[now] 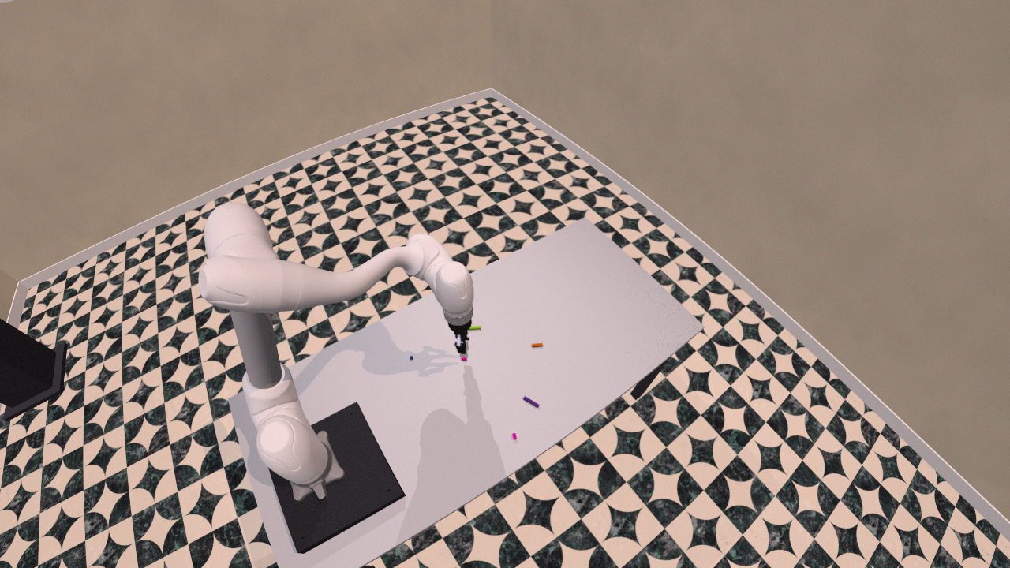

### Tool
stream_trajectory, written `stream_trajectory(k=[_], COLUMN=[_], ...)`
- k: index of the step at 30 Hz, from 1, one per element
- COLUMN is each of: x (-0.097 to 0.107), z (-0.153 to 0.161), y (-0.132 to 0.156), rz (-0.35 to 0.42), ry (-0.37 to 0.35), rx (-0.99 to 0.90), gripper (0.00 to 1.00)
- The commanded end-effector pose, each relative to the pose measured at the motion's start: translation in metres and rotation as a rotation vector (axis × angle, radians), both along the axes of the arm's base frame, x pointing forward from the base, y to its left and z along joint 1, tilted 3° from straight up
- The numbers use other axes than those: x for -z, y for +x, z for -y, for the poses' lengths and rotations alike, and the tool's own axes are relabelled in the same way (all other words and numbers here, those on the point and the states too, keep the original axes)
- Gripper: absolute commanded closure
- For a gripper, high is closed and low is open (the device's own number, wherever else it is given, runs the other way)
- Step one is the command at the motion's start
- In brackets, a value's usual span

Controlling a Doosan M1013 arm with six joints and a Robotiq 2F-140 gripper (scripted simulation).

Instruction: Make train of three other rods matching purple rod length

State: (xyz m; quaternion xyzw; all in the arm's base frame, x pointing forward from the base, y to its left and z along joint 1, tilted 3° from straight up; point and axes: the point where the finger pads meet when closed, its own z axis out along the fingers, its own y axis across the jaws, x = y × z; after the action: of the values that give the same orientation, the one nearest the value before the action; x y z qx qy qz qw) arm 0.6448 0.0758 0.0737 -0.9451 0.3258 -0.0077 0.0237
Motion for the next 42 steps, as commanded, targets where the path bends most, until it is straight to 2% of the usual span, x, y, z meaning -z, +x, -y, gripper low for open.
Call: stream_trajectory(k=[1,16,42], x=[0.002,0.024,0.033], z=[0.000,-0.001,-0.001], y=[0.000,0.001,0.001], rz=[0.000,0.000,0.000], ry=[0.000,0.000,0.000], rx=[0.000,0.000,0.000], gripper=[0.77,0.77,0.77])
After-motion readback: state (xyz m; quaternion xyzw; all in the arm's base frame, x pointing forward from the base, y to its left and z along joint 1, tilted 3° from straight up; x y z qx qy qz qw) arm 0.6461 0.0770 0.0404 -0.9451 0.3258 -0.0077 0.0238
